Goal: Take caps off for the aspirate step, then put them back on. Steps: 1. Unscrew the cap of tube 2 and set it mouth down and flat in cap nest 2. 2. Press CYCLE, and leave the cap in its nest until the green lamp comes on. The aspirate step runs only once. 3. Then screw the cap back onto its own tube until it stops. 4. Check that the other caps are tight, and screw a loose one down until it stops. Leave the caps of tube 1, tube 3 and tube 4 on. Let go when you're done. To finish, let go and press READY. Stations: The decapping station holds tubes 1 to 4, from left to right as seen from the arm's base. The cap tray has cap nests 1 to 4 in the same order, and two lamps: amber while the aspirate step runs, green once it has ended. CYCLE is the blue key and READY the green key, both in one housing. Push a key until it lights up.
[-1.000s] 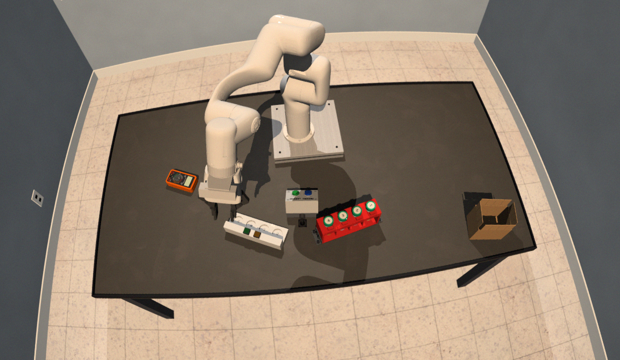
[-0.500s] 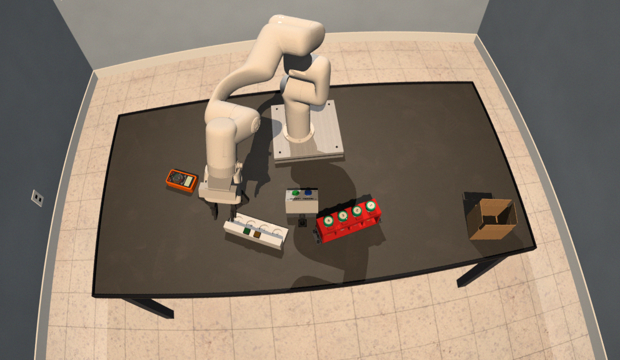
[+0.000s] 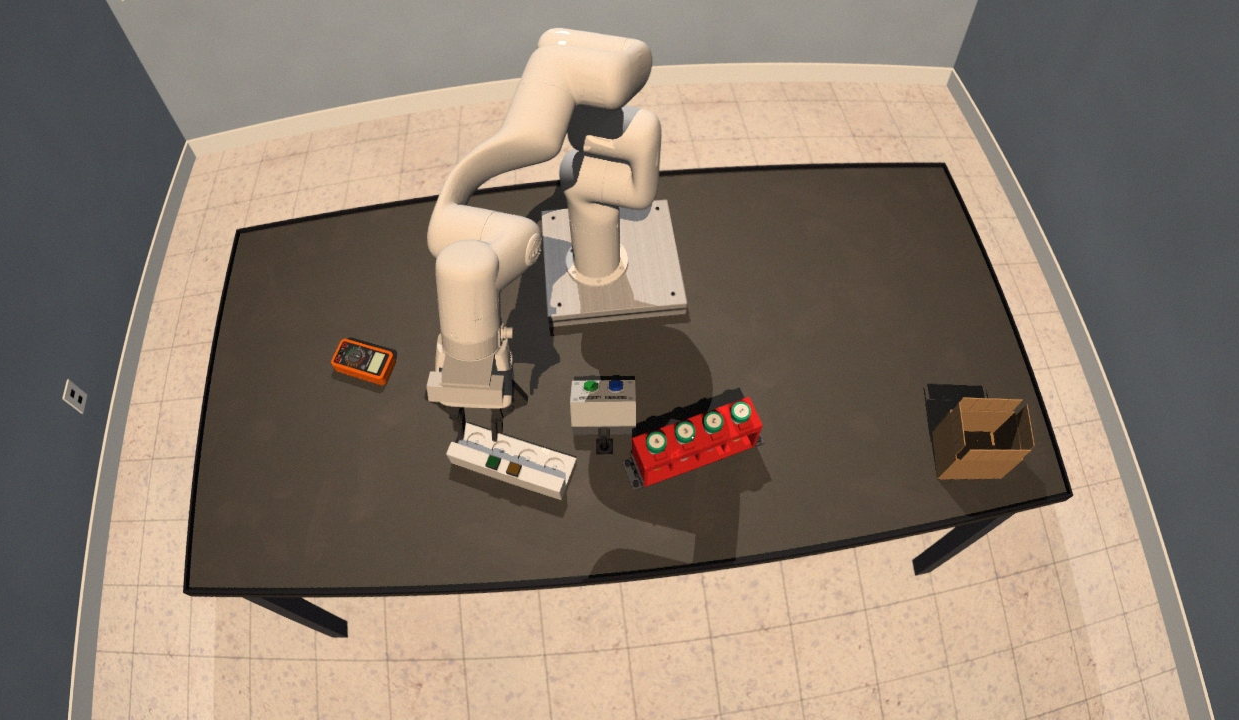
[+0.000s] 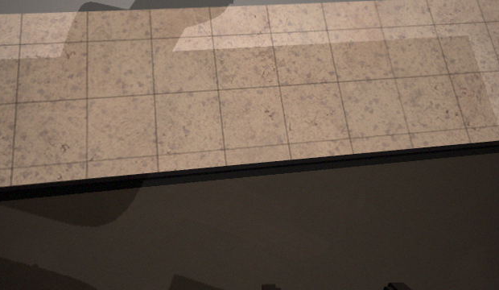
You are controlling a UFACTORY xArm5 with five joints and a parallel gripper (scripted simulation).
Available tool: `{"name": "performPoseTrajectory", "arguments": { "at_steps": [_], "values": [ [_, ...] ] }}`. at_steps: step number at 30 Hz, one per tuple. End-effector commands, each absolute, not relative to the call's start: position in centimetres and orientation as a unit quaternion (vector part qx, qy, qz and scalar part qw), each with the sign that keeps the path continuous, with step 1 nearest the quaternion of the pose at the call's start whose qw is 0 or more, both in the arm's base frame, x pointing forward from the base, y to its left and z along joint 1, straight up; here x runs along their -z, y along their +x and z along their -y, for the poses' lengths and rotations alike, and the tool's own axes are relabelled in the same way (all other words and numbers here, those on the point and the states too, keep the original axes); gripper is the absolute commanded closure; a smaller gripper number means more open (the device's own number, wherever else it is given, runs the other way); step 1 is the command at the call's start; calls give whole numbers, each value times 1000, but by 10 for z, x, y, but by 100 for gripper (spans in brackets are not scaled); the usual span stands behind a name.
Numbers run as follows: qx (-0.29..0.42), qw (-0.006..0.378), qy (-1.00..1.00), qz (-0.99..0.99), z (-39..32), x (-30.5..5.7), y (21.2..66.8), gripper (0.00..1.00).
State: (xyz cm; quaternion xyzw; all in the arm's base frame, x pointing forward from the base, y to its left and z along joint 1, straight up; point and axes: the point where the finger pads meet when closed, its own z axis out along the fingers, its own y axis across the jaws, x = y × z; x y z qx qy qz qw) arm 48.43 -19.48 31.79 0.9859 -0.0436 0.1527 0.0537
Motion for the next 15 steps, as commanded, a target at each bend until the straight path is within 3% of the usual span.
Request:
{"name": "performPoseTrajectory", "arguments": {
  "at_steps": [1,15],
  "values": [
    [-129,35,990,36,177,-315,482,54],
    [-99,20,995,27,125,-296,469,54]
  ]
}}
